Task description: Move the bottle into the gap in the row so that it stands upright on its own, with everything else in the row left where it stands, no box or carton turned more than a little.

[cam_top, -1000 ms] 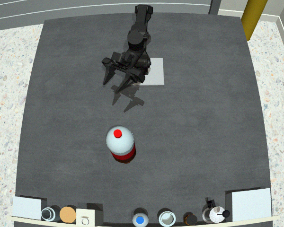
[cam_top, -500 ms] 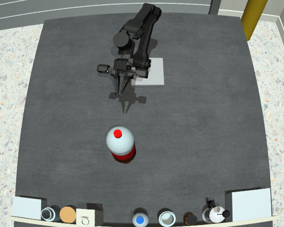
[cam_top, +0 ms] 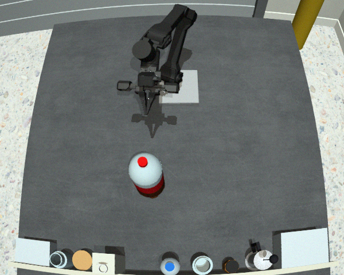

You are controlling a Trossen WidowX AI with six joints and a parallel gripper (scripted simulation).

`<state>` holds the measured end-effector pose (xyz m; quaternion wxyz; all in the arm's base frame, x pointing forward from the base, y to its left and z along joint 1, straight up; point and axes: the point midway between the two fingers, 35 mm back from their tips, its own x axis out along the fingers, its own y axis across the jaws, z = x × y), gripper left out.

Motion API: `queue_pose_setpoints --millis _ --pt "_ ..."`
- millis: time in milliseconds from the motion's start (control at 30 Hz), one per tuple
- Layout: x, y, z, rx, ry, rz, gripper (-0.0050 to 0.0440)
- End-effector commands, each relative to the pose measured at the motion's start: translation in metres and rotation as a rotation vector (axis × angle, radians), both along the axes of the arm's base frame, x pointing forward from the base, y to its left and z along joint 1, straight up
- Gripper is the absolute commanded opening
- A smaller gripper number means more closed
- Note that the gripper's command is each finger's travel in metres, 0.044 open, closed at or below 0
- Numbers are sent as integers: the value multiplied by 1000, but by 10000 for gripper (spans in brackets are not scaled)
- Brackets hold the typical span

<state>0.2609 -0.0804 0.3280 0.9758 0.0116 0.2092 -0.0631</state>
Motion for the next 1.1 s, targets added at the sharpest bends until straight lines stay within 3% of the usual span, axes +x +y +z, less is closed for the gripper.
queue_pose_setpoints --millis 0,333,600,1067 --pt "0 -1 -4 -4 0 0 -1" --pt "3 -2 -20 -4 0 0 -5" --pt "4 -3 -30 -4 0 0 -50" --pt "6 -4 -51 -4 -1 0 -50"
